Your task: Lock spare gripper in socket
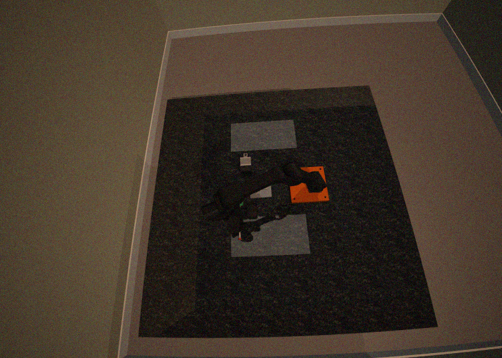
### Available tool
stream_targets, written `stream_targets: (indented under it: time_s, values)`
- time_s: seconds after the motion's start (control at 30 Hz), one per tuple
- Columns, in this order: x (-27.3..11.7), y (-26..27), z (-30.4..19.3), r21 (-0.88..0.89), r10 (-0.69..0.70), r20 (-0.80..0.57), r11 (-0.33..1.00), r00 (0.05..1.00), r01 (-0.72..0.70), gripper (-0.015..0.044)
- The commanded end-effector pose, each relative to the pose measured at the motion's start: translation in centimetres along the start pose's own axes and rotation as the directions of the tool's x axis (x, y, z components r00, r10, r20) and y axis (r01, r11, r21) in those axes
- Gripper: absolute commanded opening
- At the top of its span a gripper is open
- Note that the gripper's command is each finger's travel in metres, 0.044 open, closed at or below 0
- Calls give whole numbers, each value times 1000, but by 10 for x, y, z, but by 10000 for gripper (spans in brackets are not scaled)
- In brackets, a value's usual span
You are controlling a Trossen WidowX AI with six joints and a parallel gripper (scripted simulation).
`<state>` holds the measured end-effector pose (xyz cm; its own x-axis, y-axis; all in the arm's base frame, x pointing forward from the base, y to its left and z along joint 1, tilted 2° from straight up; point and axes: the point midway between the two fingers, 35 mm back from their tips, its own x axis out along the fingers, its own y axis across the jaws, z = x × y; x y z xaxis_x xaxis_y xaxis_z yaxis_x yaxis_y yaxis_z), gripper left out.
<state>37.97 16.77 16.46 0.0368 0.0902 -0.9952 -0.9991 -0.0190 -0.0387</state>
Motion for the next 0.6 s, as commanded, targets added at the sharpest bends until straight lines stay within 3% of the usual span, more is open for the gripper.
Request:
stream_targets:
  time_s: [0.0, 0.17, 0.57]
  values:
    - [19, -1, -4, -3, 5, -9, 1000, 1000, -5, 180]
    - [64, 1, -9, -3, 5, -9, 1000, 1000, -5, 180]
    - [78, 0, -11, -3, 5, -9, 1000, 1000, -5, 180]
